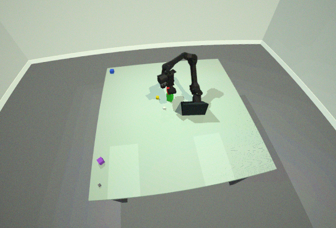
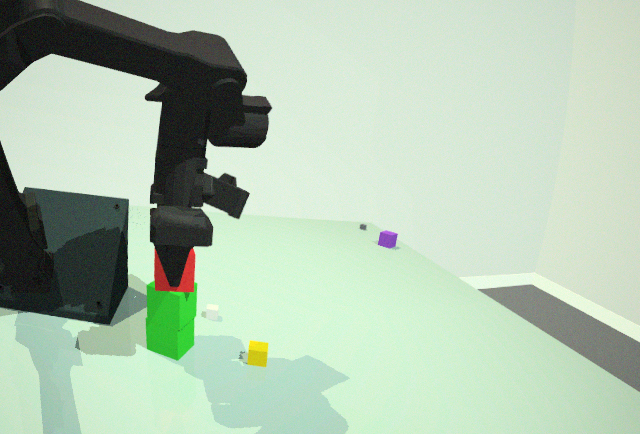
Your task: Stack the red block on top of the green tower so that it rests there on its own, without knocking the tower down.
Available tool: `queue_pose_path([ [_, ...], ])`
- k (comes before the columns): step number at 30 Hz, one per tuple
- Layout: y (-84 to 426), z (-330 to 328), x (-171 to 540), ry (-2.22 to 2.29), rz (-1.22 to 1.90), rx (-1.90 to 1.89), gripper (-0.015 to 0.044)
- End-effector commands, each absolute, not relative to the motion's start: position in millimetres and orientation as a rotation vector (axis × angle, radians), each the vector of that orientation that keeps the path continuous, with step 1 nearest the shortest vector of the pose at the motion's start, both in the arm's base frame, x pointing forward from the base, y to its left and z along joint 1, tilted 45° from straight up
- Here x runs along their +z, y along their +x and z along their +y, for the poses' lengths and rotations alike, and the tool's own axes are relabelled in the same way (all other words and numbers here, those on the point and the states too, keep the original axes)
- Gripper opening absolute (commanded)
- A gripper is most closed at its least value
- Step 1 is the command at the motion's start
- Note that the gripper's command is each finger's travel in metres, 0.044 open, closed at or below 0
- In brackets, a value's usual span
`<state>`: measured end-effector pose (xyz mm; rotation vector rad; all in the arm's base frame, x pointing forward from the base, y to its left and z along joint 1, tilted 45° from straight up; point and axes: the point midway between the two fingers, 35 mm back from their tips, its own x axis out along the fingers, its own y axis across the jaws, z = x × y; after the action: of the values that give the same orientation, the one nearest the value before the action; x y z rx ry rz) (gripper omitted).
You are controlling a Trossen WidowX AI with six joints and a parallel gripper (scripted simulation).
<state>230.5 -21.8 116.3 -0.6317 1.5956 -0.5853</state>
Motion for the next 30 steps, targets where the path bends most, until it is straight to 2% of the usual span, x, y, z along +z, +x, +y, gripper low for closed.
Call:
queue_pose_path([
  [1, 229.8, -22.5, 115.5, -0.639, 1.597, -0.584, 0.0000],
  [23, 230.2, -20.6, 117.2, -0.639, 1.597, -0.584, 0.0000],
  [30, 229.9, -22.4, 115.1, -0.635, 1.597, -0.584, 0.0184],
])
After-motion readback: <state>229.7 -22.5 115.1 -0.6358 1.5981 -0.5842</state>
